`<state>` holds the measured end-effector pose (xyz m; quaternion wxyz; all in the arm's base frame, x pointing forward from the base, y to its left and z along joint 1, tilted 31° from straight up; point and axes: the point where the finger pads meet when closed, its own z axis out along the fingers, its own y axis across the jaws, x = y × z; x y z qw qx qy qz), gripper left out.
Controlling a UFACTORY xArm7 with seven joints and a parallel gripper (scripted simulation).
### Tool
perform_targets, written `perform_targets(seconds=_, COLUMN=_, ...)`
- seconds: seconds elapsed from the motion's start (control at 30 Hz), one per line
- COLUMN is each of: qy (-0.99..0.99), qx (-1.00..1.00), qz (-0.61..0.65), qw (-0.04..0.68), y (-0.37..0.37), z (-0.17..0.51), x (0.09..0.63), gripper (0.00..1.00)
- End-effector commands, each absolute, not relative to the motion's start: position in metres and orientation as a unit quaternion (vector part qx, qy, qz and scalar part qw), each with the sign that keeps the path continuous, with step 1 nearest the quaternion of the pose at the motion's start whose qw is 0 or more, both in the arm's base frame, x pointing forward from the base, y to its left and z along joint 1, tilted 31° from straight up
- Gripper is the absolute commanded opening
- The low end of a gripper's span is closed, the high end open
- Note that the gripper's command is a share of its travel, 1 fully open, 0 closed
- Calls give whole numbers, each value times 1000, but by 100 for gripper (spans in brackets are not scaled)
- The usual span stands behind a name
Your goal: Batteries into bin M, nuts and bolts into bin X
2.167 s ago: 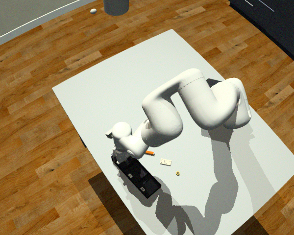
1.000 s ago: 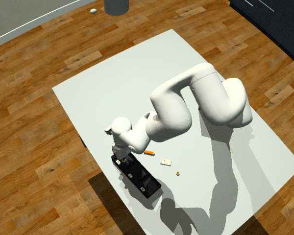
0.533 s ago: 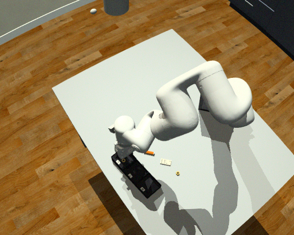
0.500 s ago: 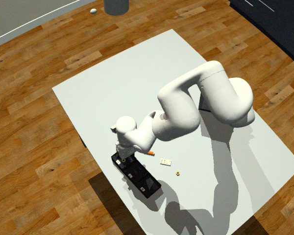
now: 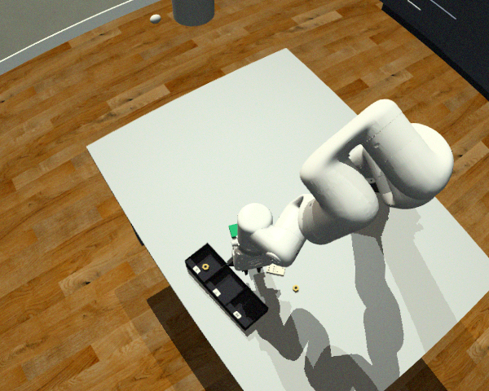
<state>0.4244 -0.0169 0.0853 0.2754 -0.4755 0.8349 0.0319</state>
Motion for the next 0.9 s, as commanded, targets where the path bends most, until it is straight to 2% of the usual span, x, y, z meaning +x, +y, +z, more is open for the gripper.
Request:
perform_targets(seconds=0.0, qy=871, qx=-407, qz=48, qw=272, y=20, z=90, x=401, gripper=30)
perform_targets(seconds=0.43, qy=925, qx=-254, qz=104, qw=263, y=94, z=92, x=354, gripper=30)
perform_targets(seconds=0.87, qy=951, qx=-99, qz=146, qw=254, y=95, z=92, x=353, gripper=30)
